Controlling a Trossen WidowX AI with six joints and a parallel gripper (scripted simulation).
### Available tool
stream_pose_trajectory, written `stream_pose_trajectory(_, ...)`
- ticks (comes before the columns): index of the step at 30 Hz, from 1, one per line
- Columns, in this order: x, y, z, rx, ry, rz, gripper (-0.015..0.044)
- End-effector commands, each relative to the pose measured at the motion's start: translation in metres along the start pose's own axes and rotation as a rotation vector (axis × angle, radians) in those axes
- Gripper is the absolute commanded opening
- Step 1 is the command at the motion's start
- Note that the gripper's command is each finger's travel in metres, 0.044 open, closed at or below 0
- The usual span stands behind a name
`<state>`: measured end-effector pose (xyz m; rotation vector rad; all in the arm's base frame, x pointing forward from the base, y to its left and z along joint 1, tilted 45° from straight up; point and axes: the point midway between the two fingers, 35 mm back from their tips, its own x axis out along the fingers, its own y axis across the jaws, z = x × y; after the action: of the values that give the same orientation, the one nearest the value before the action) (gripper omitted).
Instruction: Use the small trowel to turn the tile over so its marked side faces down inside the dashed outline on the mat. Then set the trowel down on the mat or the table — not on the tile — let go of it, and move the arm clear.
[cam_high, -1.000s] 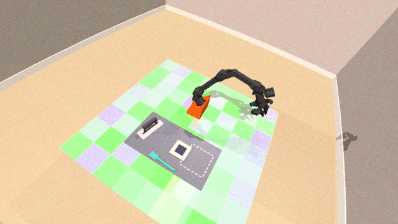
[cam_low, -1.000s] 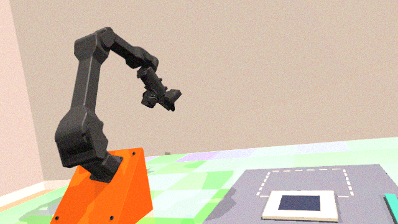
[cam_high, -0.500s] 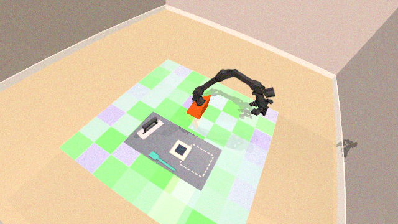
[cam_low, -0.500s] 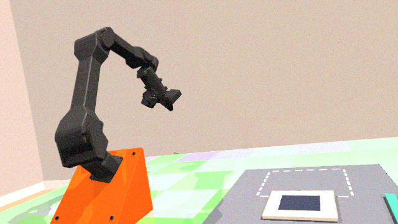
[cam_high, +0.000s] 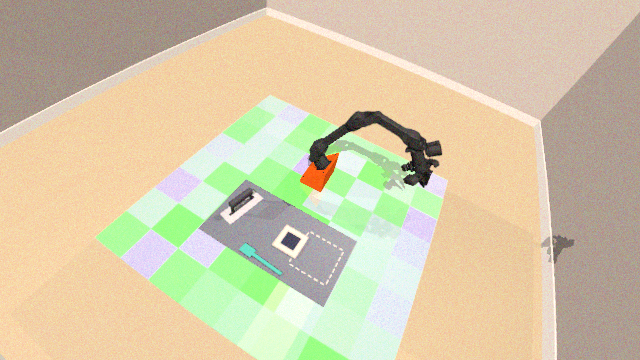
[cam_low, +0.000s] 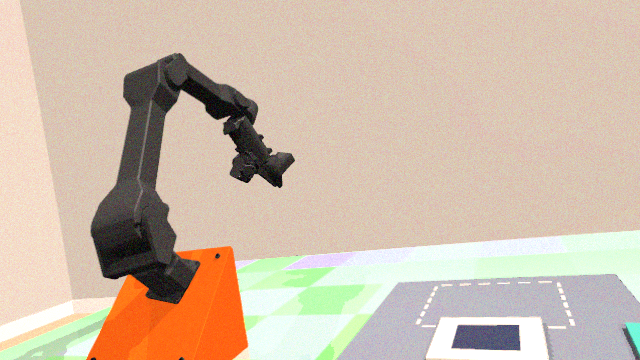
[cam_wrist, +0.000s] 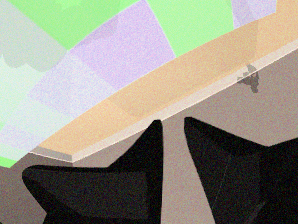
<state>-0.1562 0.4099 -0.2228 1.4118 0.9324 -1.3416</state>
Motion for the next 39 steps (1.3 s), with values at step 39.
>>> stream_pose_trajectory(39, 0.0000, 0.0000, 0.0000, 0.000, 0.000, 0.000, 0.0053)
